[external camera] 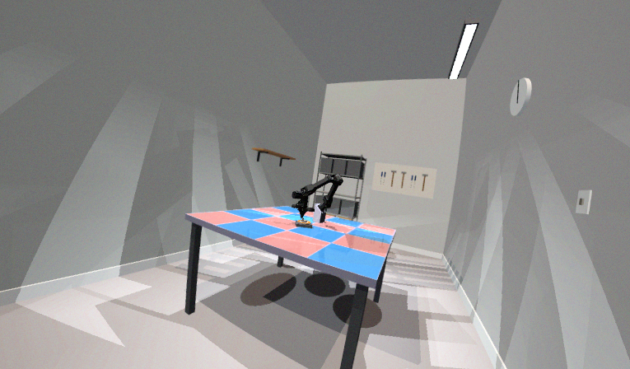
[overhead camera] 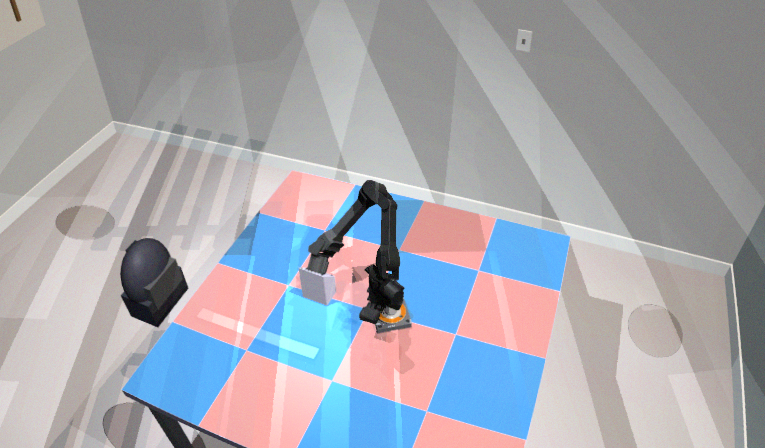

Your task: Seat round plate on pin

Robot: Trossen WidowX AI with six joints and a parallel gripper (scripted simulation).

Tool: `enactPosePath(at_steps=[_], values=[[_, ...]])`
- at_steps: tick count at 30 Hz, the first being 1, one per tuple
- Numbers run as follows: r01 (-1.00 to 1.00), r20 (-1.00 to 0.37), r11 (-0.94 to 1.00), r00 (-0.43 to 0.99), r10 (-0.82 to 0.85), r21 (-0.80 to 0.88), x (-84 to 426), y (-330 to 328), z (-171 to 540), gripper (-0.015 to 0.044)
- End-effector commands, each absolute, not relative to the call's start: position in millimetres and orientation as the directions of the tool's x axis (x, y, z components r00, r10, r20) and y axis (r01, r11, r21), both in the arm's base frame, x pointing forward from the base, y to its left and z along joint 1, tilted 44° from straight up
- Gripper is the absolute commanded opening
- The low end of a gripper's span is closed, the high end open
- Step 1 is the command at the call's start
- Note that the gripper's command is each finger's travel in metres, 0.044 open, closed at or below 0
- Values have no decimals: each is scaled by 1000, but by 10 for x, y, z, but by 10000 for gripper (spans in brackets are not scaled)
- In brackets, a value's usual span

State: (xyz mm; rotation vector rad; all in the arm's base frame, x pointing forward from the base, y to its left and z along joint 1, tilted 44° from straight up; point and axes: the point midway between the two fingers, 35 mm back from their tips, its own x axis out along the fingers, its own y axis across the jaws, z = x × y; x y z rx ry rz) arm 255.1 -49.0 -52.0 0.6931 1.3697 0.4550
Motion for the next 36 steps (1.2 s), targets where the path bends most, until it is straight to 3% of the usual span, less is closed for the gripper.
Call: enactPosePath(at_steps=[1, 15, 36], values=[[90, -725, 722, 164, 669, 686, 2532, -461, -500, 0], [91, -727, 723, 163, 667, 685, 2417, -767, -159, 0], [101, -722, 717, 164, 672, 690, 2434, -717, -223, 0]])
